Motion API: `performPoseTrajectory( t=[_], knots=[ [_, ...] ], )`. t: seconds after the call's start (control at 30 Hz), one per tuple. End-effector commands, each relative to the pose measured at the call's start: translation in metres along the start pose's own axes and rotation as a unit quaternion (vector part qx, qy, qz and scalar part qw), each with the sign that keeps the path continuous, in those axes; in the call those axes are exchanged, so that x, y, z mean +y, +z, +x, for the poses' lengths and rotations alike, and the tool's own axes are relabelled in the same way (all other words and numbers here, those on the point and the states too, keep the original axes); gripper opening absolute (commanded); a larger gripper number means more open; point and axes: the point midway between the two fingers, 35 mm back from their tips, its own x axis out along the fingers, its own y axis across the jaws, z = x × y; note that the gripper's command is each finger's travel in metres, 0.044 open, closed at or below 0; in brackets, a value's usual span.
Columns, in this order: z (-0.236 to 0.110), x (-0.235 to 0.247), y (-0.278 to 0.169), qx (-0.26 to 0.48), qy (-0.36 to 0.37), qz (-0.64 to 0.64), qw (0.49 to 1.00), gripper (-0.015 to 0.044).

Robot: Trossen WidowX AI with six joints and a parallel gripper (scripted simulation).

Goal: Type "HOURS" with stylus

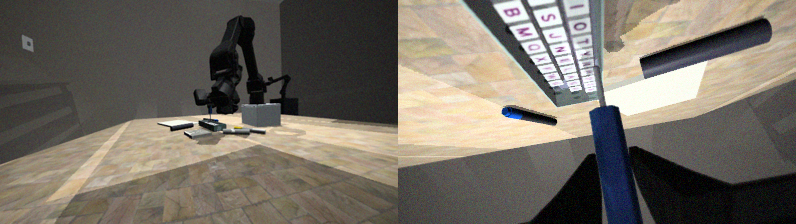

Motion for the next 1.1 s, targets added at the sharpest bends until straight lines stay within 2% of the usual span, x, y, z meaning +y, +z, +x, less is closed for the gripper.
performPoseTrajectory(
  t=[0.0,0.6,0.7,1.07],
  knots=[
    [0.0076,0.0021,0.01,0.005,0.001,-0.008,1.0,0.0],
    [0.0081,0.0021,0.0109,0.005,0.001,-0.008,1.0,0.0],
    [0.0076,0.0033,0.0116,0.005,0.001,-0.008,1.0,0.0079],
    [0.0095,0.0034,0.0148,0.005,0.001,-0.008,1.0,0.0081]
  ],
)
